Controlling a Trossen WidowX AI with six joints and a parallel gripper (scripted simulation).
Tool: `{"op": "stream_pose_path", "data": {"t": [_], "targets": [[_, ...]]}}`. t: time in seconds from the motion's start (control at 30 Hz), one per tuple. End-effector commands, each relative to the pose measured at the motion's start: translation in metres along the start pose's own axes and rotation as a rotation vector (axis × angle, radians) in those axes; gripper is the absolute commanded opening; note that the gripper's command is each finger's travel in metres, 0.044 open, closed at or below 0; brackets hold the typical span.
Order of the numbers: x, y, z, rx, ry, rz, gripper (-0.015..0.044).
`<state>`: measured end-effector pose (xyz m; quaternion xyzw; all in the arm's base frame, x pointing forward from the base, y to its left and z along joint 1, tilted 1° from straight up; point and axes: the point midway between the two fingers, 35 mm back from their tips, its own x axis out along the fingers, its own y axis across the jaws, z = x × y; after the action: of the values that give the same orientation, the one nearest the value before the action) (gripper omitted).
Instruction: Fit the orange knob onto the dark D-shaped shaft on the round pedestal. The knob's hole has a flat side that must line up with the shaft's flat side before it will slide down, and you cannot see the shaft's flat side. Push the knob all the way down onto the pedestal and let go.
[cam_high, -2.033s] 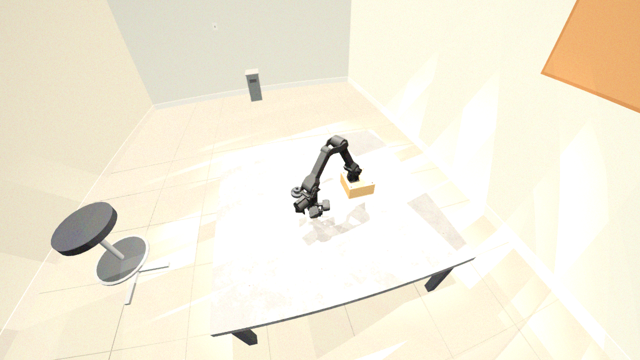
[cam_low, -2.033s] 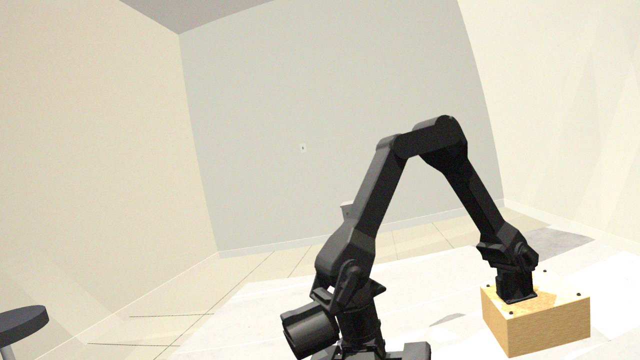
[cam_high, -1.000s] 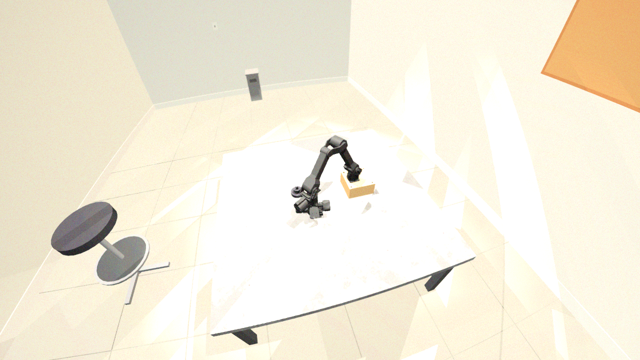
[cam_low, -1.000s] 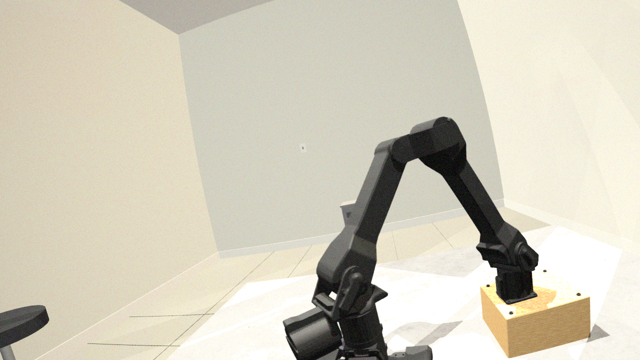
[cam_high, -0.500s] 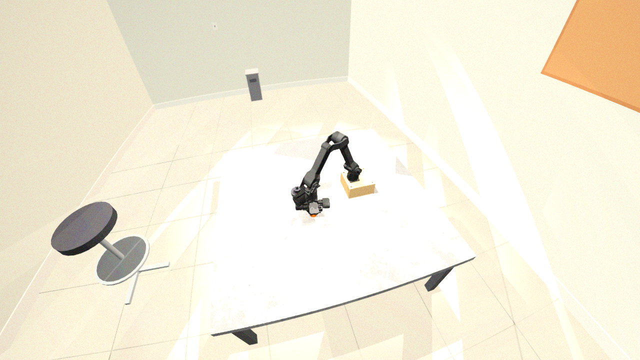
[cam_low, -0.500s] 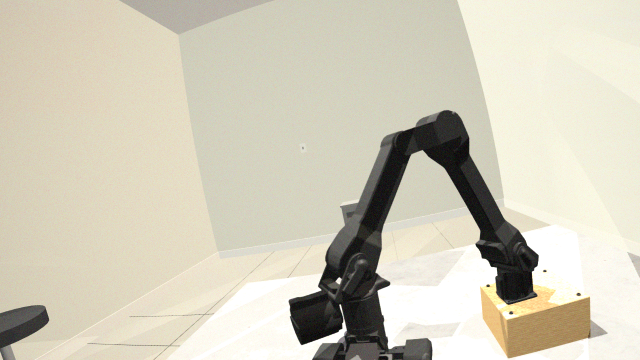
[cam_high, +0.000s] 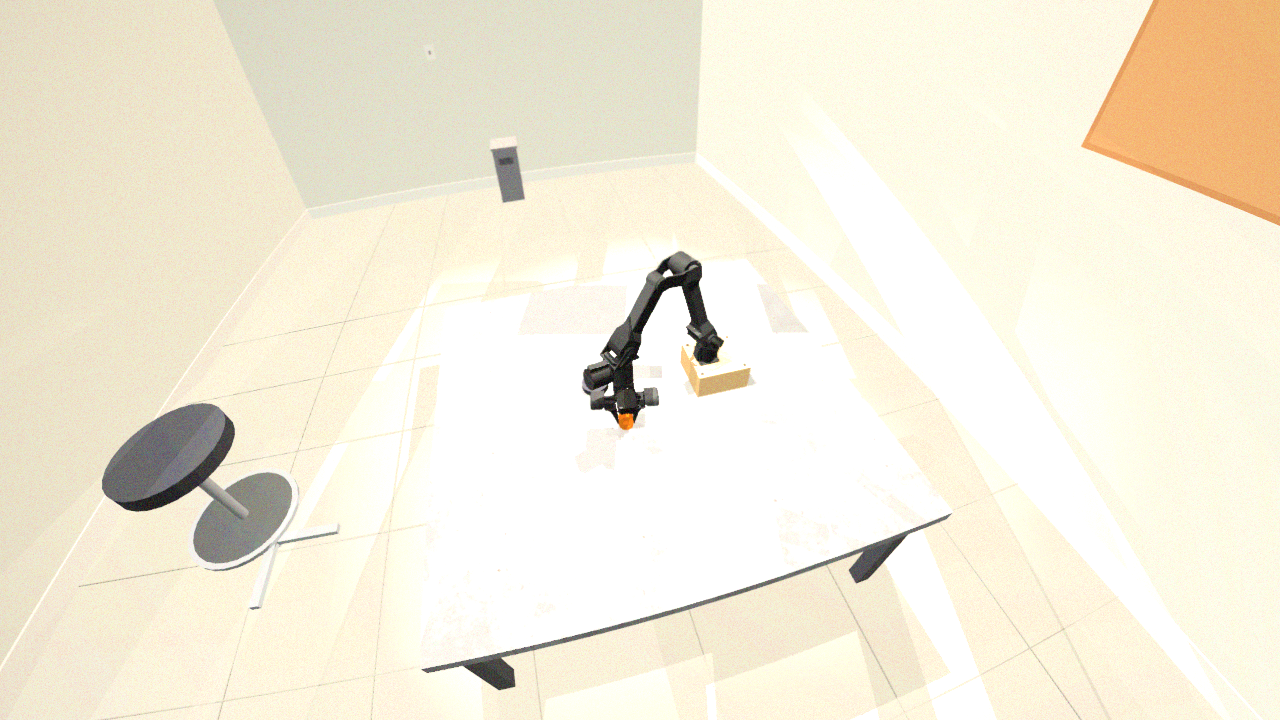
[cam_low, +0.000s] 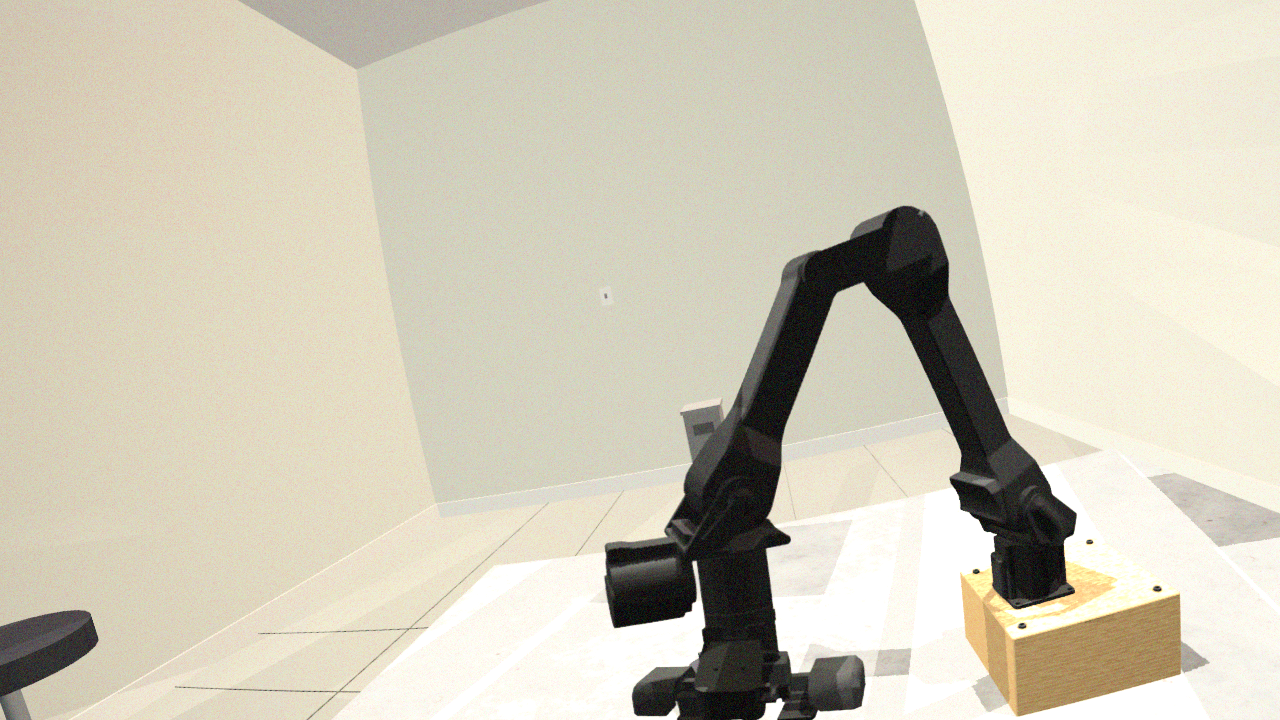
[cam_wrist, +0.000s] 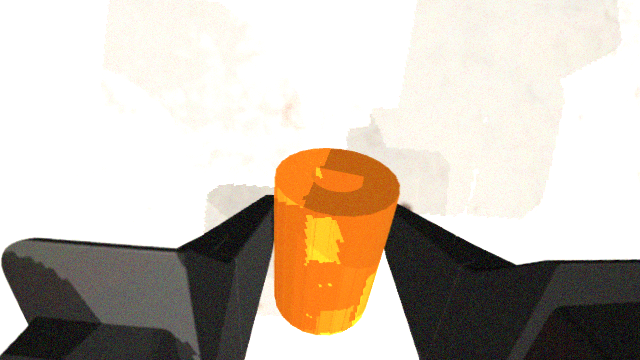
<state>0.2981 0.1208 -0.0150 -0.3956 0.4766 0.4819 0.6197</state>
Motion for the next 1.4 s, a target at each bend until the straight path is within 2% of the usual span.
{"op": "stream_pose_path", "data": {"t": [0.0,1.37], "targets": [[-0.003,0.001,-0.005,-0.003,-0.082,0.000,0.0180],[-0.010,0.001,-0.051,-0.004,-0.773,0.004,0.0180]]}}
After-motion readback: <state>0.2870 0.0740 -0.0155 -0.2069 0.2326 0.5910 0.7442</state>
